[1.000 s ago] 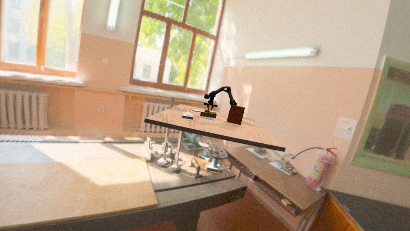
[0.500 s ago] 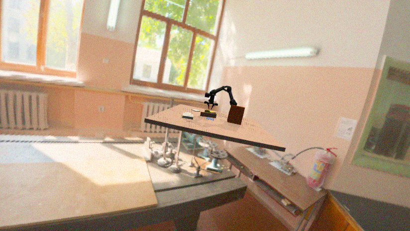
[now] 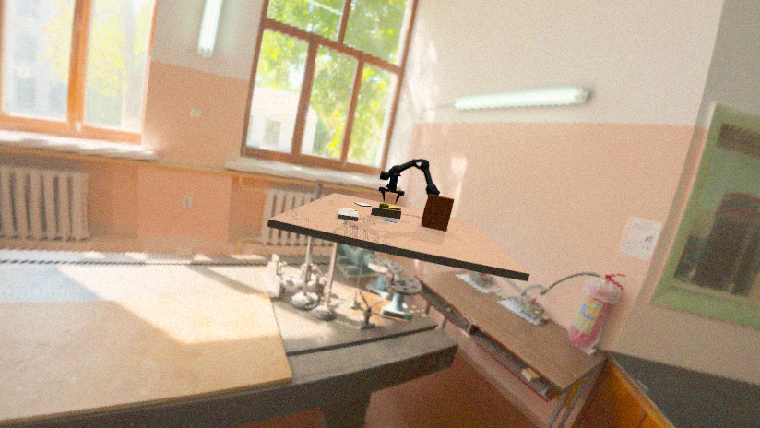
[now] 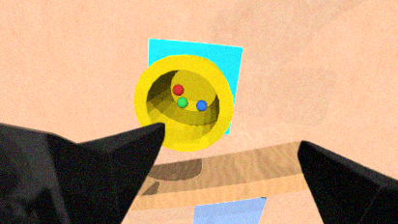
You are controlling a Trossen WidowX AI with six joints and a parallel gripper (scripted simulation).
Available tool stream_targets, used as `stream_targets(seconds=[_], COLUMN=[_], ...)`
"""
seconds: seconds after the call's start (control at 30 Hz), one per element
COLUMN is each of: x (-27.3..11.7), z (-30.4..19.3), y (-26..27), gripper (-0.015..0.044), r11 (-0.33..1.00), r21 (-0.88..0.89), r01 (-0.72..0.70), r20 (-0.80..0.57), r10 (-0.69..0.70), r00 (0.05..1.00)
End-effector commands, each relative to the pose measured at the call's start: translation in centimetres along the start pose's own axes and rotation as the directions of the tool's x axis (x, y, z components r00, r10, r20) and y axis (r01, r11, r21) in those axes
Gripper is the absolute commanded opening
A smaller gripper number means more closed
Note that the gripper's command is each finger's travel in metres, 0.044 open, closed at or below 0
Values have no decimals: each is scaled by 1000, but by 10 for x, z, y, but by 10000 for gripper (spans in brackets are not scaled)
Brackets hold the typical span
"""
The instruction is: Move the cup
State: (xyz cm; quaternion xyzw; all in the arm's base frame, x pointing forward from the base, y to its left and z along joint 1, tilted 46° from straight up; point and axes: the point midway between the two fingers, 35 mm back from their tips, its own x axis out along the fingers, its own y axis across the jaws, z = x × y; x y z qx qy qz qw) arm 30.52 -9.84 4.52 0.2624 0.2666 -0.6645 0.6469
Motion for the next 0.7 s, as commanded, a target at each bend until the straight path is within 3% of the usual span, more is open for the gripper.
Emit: stream_targets(seconds=[0.0, 0.3, 0.67], x=[-16, -58, -56], z=[-1, -3, -5], y=[3, -1, -2], gripper=[440, 440, 440], r11=[1000, 1000, 1000], r21=[5, 8, 1], r01=[-13, -18, -13], r20=[-3, -1, 4], r10=[13, 18, 13], r00=[1000, 1000, 1000])
